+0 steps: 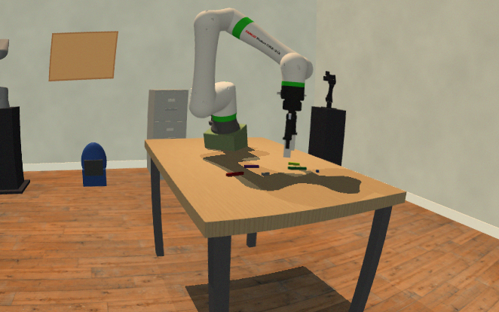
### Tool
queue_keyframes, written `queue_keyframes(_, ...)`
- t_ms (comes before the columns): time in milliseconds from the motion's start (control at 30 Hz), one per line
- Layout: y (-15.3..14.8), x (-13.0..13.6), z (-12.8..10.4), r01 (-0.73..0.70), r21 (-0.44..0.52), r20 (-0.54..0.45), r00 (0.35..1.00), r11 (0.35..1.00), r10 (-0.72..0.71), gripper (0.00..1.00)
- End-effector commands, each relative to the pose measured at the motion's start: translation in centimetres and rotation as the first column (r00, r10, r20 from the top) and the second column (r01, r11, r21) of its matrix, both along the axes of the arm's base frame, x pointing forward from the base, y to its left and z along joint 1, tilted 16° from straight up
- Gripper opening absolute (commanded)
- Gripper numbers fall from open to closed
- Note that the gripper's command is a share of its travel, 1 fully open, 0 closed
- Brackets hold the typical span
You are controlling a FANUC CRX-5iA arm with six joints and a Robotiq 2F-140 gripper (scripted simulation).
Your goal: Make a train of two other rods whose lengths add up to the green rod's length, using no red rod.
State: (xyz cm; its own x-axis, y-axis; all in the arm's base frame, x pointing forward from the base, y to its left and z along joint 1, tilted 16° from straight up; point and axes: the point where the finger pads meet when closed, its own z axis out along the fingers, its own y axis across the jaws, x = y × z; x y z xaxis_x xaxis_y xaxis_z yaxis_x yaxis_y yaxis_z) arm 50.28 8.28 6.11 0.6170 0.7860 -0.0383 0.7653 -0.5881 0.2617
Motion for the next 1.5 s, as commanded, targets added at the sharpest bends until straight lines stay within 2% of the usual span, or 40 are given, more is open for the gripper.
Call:
queue_keyframes(0, -0.6, 0.1, 0.2, 0.160, 0.025, 0.039, 0.986, 0.987, -0.161, 1.00)
queue_keyframes(67, -0.6, 0.1, 0.2, 0.160, 0.025, 0.039, 0.986, 0.987, -0.161, 1.00)
queue_keyframes(100, -1.0, 0.1, 0.2, 0.246, 0.047, 0.053, 0.967, 0.968, -0.249, 1.00)
queue_keyframes(233, -1.5, 0.1, 0.4, 0.356, 0.076, 0.069, 0.930, 0.931, -0.361, 1.00)
queue_keyframes(567, -2.8, 0.2, 0.6, 0.620, 0.163, 0.093, 0.764, 0.767, -0.638, 1.00)
queue_keyframes(633, -2.8, 0.2, 0.6, 0.620, 0.163, 0.093, 0.764, 0.767, -0.638, 1.00)
queue_keyframes(667, -3.2, 0.2, 0.7, 0.685, 0.189, 0.095, 0.701, 0.704, -0.707, 1.00)
queue_keyframes(833, -3.8, 0.2, 0.9, 0.773, 0.230, 0.092, 0.587, 0.591, -0.804, 1.00)
queue_keyframes(1133, -5.0, 0.2, 1.1, 0.891, 0.306, 0.069, 0.331, 0.336, -0.941, 1.00)
queue_keyframes(1200, -5.0, 0.2, 1.1, 0.891, 0.306, 0.069, 0.331, 0.336, -0.941, 1.00)
queue_keyframes(1233, -5.4, 0.2, 1.2, 0.912, 0.329, 0.057, 0.242, 0.247, -0.969, 1.00)
queue_keyframes(1467, -6.3, 0.1, 1.4, 0.926, 0.375, 0.022, 0.033, 0.039, -0.999, 1.00)
